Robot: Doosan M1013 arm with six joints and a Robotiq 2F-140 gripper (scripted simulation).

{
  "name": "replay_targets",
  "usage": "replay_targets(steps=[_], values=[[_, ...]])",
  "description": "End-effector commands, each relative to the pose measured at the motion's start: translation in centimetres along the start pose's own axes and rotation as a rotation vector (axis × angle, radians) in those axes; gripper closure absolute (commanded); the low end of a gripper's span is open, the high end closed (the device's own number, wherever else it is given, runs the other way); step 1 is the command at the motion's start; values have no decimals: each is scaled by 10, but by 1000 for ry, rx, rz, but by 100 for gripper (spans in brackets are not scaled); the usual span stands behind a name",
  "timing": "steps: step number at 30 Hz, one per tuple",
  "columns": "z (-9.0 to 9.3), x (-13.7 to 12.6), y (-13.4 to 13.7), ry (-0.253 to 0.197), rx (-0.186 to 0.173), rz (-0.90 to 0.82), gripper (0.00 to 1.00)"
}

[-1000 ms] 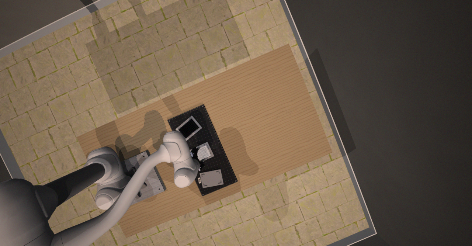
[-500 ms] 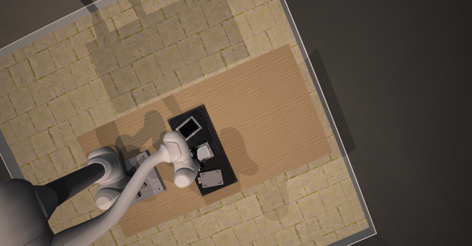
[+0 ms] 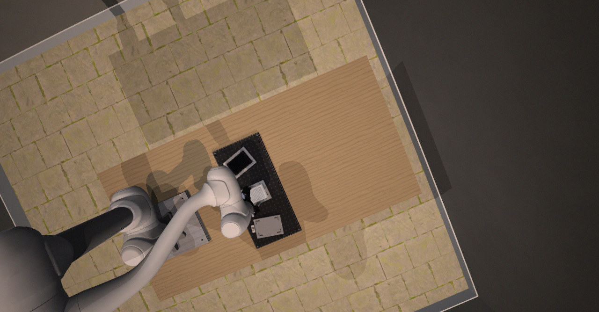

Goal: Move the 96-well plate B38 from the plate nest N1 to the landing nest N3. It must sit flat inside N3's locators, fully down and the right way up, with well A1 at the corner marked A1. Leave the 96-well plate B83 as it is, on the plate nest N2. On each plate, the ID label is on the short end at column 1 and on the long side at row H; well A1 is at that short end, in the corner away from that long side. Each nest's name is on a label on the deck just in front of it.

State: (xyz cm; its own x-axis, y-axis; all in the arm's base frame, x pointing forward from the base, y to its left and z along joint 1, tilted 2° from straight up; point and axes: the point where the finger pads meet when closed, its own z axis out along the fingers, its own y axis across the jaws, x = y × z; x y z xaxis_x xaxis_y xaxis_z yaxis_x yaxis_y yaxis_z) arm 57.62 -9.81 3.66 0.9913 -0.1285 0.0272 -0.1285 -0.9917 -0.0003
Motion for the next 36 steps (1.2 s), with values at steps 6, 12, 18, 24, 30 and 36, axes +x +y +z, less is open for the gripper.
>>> replay_targets(steps=[6,12,18,24,30,36], values=[[0,0,0,0,0,0,34],[0,0,0,0,0,0,34],[0,0,0,0,0,0,34],[0,0,0,0,0,0,34],[-1,0,0,0,0,0,34],[-4,0,0,0,0,0,34]])
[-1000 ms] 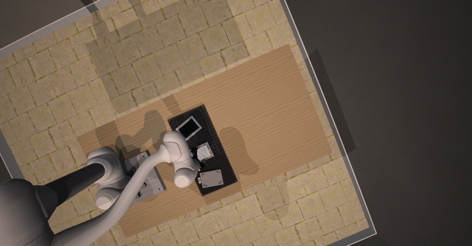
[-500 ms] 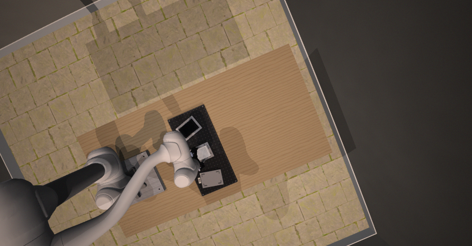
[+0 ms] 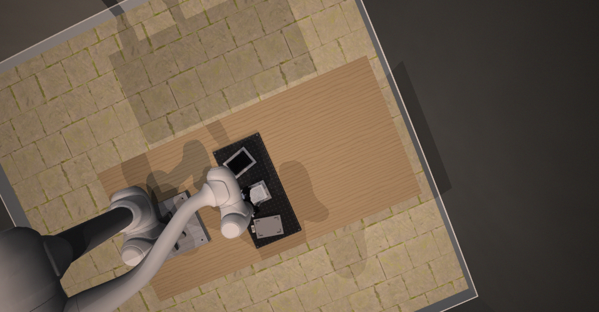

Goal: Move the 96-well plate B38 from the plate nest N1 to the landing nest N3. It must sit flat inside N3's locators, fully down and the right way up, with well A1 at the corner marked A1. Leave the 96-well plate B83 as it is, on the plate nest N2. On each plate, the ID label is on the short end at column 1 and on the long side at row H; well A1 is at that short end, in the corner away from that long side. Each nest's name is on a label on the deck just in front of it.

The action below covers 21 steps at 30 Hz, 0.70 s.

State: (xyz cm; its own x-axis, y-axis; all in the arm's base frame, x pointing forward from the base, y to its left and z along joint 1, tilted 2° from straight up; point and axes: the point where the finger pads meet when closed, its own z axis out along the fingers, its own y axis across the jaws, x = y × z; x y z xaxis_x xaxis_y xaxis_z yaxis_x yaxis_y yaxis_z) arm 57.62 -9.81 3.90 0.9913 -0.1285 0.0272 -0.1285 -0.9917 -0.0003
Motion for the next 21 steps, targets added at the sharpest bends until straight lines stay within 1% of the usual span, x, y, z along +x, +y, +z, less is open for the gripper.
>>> replay_targets(steps=[1,8,21], values=[[-2,0,0,0,0,0,34],[-7,0,0,0,0,0,34],[-25,0,0,0,0,0,34]])
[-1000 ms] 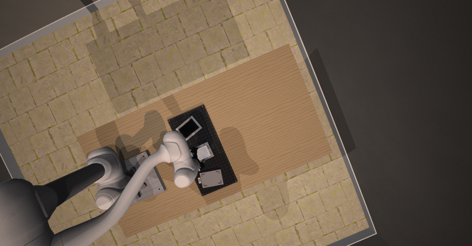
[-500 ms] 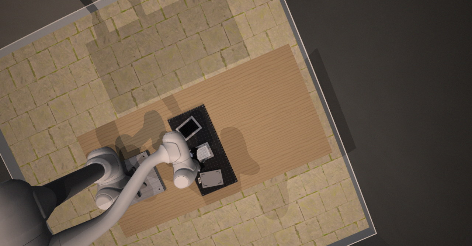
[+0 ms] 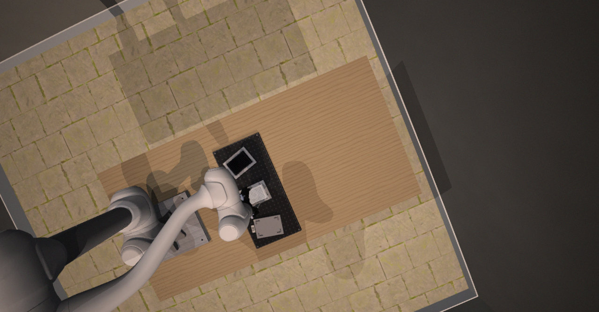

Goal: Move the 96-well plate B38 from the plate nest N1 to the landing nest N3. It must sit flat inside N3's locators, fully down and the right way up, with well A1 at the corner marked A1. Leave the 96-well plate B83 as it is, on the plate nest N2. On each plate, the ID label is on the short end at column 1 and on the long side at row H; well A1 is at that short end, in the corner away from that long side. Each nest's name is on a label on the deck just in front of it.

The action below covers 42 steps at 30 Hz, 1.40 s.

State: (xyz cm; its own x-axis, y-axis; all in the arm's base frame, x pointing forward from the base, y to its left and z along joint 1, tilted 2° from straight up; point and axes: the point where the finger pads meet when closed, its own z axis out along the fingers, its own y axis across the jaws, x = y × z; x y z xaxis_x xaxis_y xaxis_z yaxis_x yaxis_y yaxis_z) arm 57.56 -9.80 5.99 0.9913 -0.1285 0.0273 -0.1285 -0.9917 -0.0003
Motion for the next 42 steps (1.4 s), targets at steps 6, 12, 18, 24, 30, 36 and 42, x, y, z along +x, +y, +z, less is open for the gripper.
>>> replay_targets(steps=[6,12,18,24,30,36,42], values=[[-10,0,0,0,0,0,34],[-17,0,0,0,0,0,34],[-21,0,0,0,0,0,34],[-23,0,0,0,0,0,34],[-24,0,0,0,0,0,34],[-24,0,0,0,0,0,34],[-24,0,0,0,0,0,34]])
